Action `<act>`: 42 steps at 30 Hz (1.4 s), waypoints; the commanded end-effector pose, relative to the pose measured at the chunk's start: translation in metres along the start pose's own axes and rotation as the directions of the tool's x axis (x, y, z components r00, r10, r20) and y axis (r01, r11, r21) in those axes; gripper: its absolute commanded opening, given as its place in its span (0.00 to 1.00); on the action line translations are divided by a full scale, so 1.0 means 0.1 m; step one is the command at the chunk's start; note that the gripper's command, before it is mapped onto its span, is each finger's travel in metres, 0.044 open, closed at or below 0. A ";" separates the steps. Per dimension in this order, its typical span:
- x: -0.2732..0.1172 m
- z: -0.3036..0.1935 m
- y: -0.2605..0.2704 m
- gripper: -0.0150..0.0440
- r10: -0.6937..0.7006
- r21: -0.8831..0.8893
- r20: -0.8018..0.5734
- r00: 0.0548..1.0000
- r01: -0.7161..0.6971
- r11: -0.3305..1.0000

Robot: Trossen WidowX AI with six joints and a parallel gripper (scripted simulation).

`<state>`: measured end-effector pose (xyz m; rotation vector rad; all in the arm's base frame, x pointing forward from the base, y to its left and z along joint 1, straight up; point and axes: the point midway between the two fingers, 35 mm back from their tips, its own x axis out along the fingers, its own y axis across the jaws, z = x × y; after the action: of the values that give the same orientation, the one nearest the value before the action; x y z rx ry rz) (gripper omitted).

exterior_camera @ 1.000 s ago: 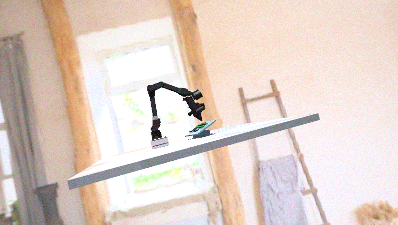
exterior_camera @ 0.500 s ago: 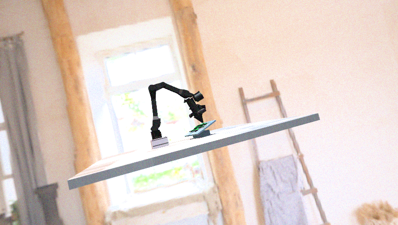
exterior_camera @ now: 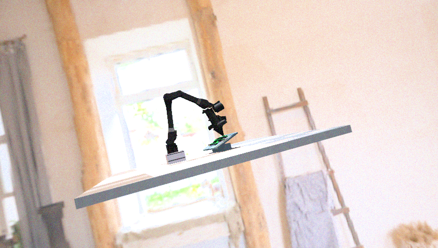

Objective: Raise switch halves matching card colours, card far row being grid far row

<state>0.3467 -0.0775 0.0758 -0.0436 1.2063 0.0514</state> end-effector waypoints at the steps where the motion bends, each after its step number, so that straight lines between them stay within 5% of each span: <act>1: 0.01 0.00 0.00 0.25 -0.004 0.005 -0.002 1.000 0.004 1.000; 42: 0.05 0.00 0.00 0.25 -0.004 0.005 -0.002 1.000 0.004 1.000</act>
<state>0.3487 -0.0774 0.0724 -0.0441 1.2046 0.0515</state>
